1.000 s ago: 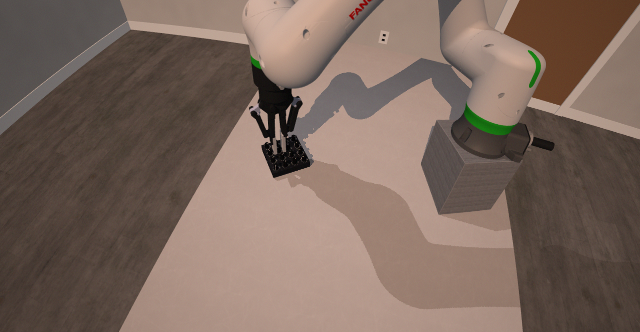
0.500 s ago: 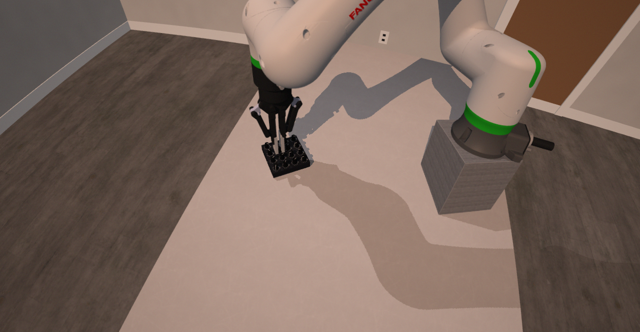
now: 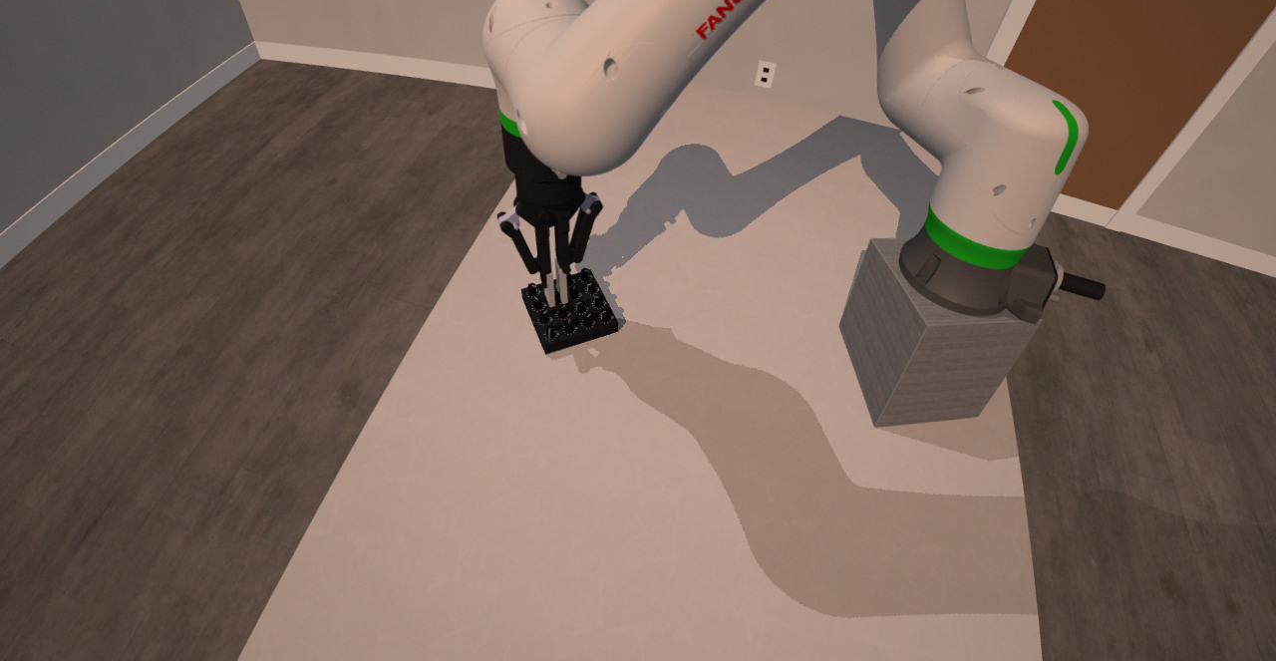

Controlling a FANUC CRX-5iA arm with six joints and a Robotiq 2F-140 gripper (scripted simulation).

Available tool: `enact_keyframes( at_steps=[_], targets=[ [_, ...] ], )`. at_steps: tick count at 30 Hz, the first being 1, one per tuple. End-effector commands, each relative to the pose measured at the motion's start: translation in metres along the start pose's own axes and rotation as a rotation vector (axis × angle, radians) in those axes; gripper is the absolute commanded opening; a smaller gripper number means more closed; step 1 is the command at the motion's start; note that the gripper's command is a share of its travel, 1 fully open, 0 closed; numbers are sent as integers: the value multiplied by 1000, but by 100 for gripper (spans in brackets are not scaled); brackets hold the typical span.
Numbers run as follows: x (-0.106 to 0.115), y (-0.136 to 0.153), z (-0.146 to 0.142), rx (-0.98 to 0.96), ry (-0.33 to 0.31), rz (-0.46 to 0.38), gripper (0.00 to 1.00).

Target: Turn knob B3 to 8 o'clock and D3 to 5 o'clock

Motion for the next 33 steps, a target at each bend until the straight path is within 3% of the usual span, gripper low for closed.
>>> enact_keyframes(
  at_steps=[1, 19, 33],
  targets=[
    [0, 0, 0, 0, 0, 0, 5],
    [0, 0, 0, 30, 0, 0, 5],
    [0, 0, 0, 175, 0, 0, 5]
  ],
)
Point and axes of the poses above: the point where the finger pads meet when closed, its own x axis back along the fingers, its own z axis across the jaws, y = z × x, the point moved 8 cm from there along x, back along the fingers, and after that the axes turned 8 degrees about x, right-handed, at the moved point
